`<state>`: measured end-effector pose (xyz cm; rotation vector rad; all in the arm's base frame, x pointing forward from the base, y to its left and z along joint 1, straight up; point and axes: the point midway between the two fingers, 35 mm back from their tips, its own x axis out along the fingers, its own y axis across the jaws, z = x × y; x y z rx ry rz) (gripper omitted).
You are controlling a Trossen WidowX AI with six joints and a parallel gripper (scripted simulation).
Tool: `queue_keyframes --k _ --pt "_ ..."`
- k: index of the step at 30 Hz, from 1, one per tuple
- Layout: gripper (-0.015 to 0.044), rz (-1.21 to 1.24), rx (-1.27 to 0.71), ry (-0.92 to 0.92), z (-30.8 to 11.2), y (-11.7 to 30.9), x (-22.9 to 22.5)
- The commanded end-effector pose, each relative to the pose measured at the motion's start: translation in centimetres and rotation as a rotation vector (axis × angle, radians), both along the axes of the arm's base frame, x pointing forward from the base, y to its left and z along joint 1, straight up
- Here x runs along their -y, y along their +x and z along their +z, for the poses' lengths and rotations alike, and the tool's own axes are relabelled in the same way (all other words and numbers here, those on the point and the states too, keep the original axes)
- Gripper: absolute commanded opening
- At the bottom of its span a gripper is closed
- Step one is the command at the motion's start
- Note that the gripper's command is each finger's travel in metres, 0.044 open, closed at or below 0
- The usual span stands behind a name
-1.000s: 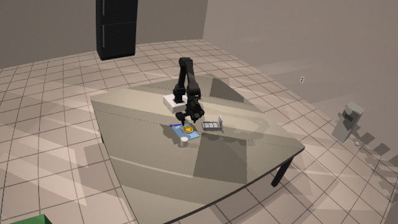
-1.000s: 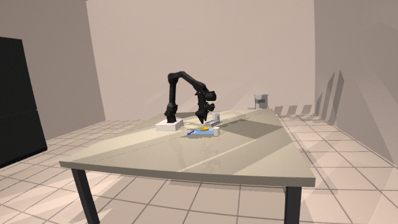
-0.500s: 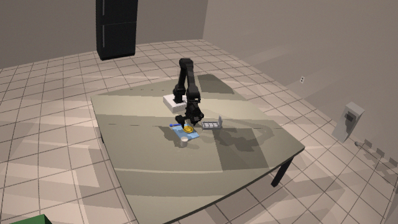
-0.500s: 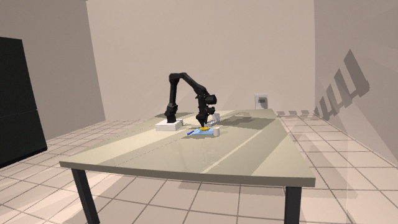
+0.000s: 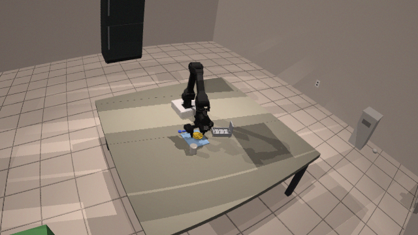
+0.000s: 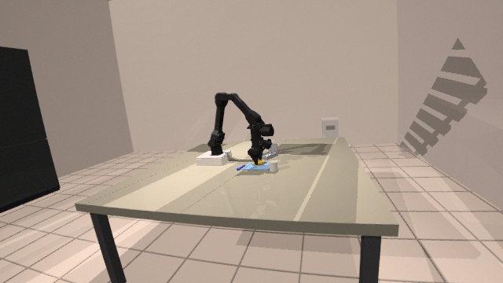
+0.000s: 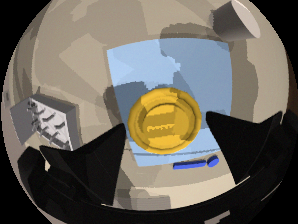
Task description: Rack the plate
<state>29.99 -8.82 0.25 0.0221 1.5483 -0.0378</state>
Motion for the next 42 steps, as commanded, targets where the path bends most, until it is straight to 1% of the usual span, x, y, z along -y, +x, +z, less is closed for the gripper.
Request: queue_keyframes --k 1,3,5,11,22,25,34,42 --pt "0.0400 0.005 -0.003 0.005 -0.8 -0.2 -0.1" --pt "0.0400 0.005 -0.003 0.005 -0.9 -0.2 -0.1" --pt "0.0387 0.005 -0.003 0.005 -0.9 -0.2 -0.1" --pt "0.0386 0.005 -0.003 0.005 -0.9 -0.2 -0.1" --pt "0.0313 0.005 -0.003 0.005 -0.9 -0.2 -0.1" --pt "0.0234 0.003 -0.002 0.005 -0.6 -0.1 -0.1" --pt "0.0000 -0.007 0.003 0.005 3.8 0.8 0.3" --pt "0.0000 -0.003 0.002 0.004 7.7 1.1 0.4"
